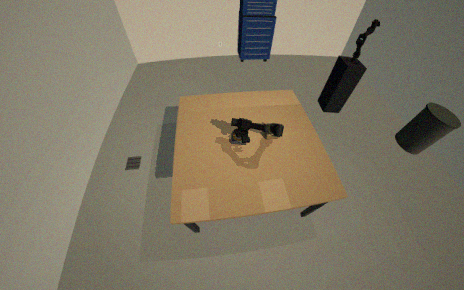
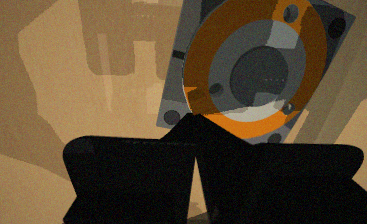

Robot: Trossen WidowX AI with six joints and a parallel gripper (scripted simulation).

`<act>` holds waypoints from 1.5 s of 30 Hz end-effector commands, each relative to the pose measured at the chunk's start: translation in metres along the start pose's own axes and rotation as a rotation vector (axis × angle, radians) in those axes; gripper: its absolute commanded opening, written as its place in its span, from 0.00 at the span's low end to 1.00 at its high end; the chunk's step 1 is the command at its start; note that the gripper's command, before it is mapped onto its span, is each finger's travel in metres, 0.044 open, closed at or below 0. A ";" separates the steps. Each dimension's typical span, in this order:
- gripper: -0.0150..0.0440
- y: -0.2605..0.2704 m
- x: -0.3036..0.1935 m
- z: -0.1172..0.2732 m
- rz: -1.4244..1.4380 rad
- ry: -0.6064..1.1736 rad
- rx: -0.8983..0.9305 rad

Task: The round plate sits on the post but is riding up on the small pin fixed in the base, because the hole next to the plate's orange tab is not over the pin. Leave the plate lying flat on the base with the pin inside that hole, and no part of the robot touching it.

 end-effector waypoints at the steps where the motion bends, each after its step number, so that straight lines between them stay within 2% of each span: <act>1: 0.25 0.002 0.007 0.001 0.008 -0.013 0.002; 45: 0.25 0.006 0.029 0.002 0.009 -0.013 0.002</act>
Point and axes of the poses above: the point midway between the two fingers, 35 mm back from their tips, its own z axis back along the fingers, its own y axis across the jaws, x = y × z, the point moved 6 cm from there along z, back along the fingers, and after that the axes turned 5 degrees about z, right-handed, at the moved point
